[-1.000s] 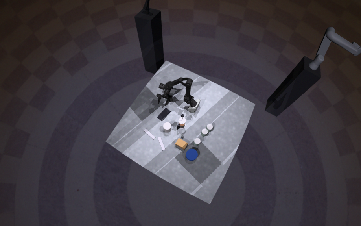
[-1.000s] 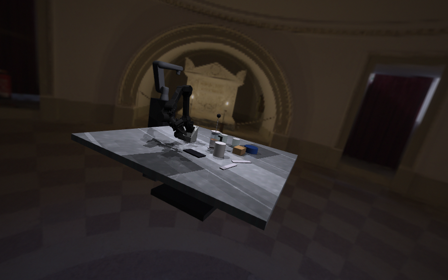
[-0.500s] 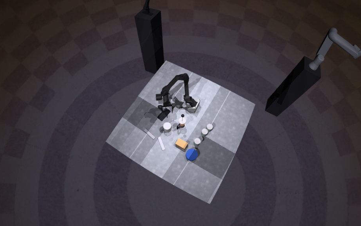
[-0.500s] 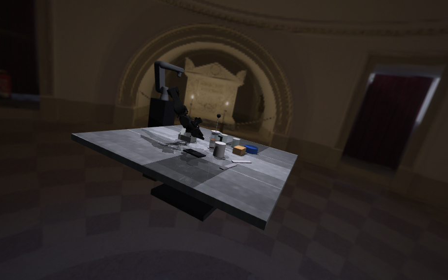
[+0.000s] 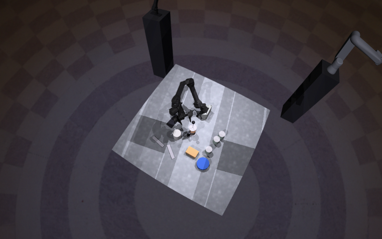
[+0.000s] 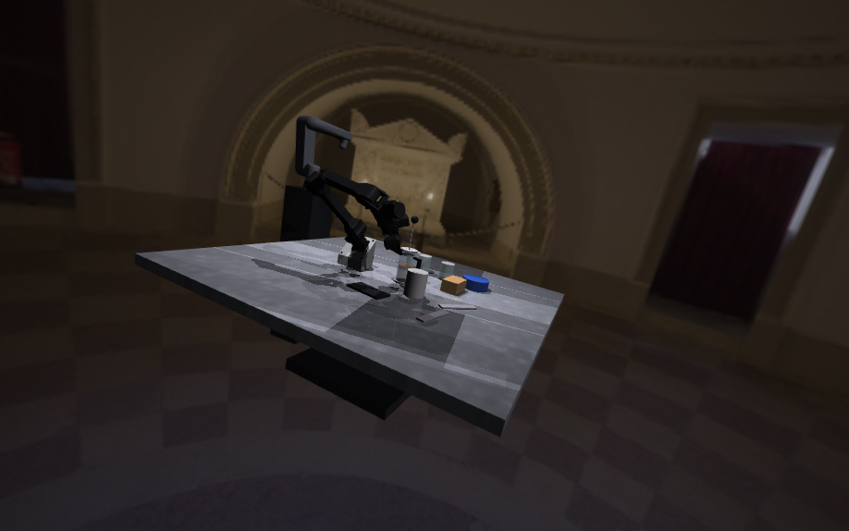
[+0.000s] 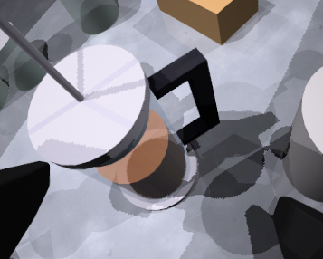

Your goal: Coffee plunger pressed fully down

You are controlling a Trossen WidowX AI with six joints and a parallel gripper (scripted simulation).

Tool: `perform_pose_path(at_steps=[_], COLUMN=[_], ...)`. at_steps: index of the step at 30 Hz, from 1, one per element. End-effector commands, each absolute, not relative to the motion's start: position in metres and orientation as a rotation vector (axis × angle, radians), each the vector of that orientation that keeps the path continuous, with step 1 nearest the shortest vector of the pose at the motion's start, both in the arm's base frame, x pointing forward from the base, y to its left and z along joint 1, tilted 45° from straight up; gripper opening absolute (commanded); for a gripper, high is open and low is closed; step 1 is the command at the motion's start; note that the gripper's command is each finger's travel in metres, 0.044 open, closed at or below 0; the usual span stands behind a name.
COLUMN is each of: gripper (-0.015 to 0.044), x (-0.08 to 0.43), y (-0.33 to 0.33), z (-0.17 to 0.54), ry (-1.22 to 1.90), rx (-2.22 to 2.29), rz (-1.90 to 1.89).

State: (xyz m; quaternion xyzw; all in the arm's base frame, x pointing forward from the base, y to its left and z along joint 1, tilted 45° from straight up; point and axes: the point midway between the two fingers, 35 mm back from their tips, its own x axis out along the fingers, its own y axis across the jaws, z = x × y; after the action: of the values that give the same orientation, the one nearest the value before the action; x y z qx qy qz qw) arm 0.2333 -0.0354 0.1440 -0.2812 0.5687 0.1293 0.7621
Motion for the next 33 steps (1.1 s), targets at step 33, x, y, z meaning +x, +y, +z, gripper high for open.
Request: perform_pose_path(at_steps=[33], gripper=[0.0440], x=[0.199], y=[0.156], z=[0.191], ry=[0.446], rx=[-0.777], rz=[-0.302])
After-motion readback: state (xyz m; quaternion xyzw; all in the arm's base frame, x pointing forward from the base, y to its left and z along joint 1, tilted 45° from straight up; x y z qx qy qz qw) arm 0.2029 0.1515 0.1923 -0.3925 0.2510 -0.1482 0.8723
